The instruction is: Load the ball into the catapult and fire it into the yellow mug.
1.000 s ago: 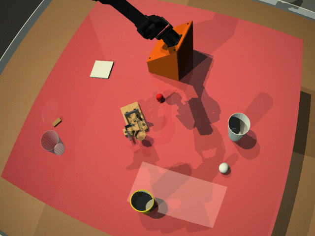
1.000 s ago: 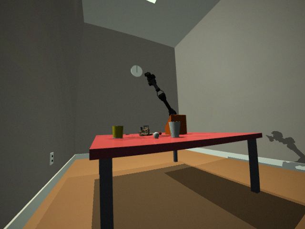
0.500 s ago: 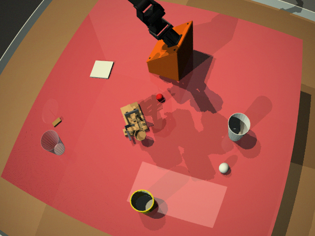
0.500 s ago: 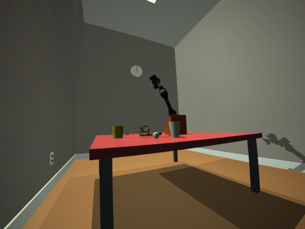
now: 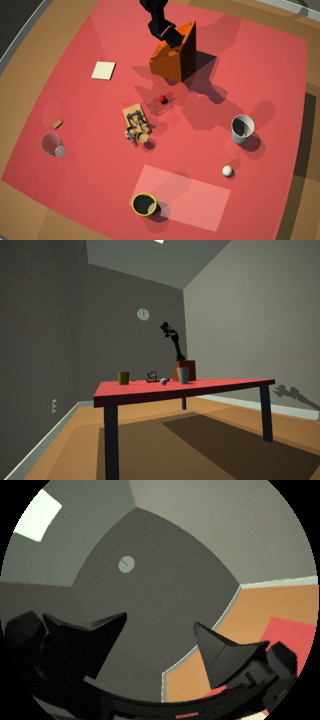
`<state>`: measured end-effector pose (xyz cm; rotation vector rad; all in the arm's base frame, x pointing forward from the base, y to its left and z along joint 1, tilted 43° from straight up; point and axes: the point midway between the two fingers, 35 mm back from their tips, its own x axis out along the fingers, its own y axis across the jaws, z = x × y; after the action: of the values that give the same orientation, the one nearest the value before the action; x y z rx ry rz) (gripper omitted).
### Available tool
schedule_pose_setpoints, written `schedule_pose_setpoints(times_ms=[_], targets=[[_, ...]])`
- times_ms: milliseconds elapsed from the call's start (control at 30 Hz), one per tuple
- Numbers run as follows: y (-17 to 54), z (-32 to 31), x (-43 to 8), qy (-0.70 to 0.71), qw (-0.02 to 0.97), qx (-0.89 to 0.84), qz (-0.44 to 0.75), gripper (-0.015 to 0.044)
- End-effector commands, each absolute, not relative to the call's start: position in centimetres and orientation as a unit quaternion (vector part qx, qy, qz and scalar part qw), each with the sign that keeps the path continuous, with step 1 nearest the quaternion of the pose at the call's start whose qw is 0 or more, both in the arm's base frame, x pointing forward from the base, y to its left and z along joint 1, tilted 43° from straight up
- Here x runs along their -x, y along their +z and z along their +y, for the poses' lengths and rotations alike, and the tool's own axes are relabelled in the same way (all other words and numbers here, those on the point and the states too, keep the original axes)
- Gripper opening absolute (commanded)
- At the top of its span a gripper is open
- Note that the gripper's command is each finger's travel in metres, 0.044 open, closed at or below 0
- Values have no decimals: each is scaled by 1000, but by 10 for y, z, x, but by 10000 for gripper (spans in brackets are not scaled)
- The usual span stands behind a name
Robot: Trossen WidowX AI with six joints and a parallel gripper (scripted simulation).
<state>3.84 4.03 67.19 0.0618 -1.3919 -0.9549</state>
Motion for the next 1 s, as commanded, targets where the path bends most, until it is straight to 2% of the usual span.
schedule_pose_setpoints(times_ms=[0, 500, 967], targets=[[669, 12, -20, -446, 658, -51, -604, 440], [645, -80, 9, -508, 658, -126, -541, 440], [613, -152, -2, -539, 686, -184, -453, 440]])
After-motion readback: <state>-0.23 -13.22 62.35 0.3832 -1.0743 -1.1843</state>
